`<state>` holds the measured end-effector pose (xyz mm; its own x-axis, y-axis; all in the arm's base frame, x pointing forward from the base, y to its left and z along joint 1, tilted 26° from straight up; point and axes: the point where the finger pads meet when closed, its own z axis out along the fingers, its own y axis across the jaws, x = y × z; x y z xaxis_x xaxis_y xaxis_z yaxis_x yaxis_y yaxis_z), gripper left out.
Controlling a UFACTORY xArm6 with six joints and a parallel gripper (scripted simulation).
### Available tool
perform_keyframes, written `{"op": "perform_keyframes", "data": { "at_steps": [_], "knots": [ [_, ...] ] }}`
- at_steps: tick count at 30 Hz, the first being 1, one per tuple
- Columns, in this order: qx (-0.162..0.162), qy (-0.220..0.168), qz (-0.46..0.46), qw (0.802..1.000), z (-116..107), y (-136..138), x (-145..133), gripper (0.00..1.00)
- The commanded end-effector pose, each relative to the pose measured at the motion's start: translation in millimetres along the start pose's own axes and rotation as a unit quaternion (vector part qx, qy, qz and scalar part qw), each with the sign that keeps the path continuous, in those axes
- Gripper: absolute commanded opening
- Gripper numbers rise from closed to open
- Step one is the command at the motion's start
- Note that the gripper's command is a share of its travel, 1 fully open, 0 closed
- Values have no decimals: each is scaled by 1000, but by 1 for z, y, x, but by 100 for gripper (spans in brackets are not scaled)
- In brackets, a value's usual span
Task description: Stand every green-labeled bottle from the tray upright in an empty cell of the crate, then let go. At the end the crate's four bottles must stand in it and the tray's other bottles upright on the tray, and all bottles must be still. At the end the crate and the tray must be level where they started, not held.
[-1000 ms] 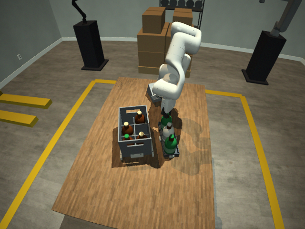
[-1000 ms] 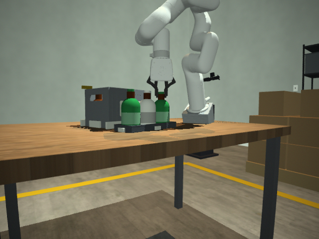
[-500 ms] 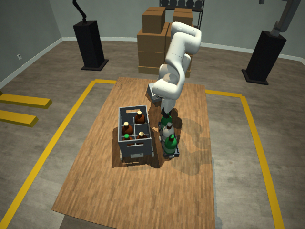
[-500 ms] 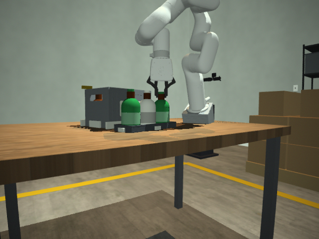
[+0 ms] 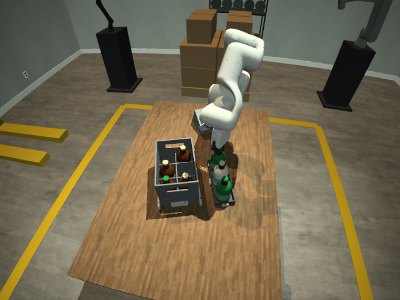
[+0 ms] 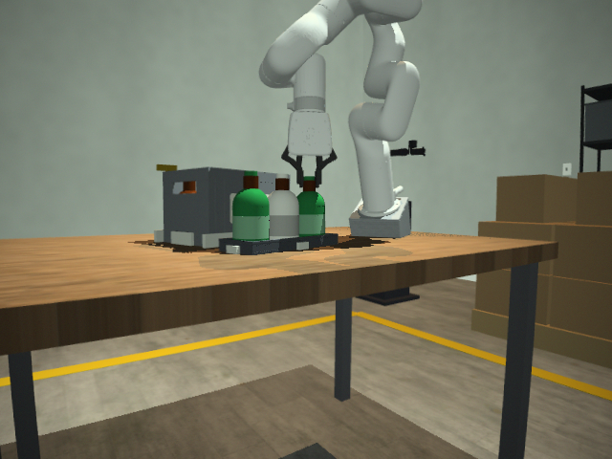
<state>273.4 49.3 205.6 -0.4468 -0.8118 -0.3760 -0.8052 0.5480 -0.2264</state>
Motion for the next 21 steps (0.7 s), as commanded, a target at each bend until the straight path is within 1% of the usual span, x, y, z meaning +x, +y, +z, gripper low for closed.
{"op": "perform_keyframes", "data": {
  "at_steps": [1, 21],
  "knots": [
    [1, -1, 0, 1000, -1, -1, -1, 0],
    [1, -1, 0, 1000, -4, -1, -1, 0]
  ]
}}
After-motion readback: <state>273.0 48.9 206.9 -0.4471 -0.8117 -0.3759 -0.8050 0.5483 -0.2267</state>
